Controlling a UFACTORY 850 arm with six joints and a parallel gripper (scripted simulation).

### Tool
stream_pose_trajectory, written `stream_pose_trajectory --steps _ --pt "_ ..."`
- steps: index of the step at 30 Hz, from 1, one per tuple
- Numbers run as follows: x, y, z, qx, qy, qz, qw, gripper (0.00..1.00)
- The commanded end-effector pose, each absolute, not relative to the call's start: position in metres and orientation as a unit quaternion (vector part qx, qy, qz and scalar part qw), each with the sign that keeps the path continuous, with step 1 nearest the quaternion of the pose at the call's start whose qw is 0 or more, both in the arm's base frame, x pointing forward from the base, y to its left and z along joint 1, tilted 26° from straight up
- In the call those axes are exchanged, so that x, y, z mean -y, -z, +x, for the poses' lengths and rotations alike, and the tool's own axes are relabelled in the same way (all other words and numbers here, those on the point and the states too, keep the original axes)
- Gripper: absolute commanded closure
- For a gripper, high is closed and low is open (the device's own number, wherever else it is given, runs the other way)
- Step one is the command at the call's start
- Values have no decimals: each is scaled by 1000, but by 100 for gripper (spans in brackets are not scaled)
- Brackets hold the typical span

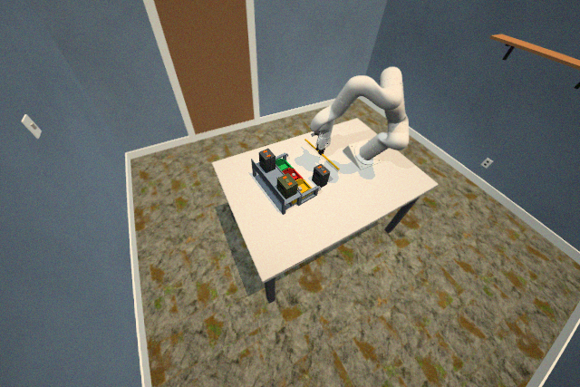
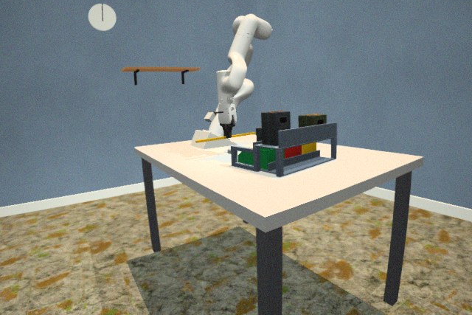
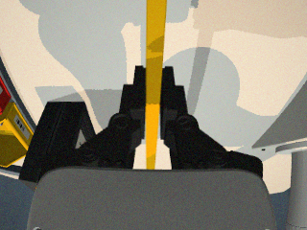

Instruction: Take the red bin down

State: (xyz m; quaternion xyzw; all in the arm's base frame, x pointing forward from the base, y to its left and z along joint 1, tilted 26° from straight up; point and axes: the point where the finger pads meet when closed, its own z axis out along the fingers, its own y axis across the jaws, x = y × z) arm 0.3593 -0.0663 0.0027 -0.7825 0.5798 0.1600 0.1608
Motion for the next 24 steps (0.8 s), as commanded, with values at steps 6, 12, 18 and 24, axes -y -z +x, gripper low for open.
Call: stream_pose_trajectory --steps 6,12,18,24 --pt "61 9 359 -580 -159 -782 161 100" --pt "61 9 359 -580 -159 -782 161 100" --pt "52 26 358 -580 -159 -782 161 100" --pt "52 26 358 -580 -159 -782 161 100"
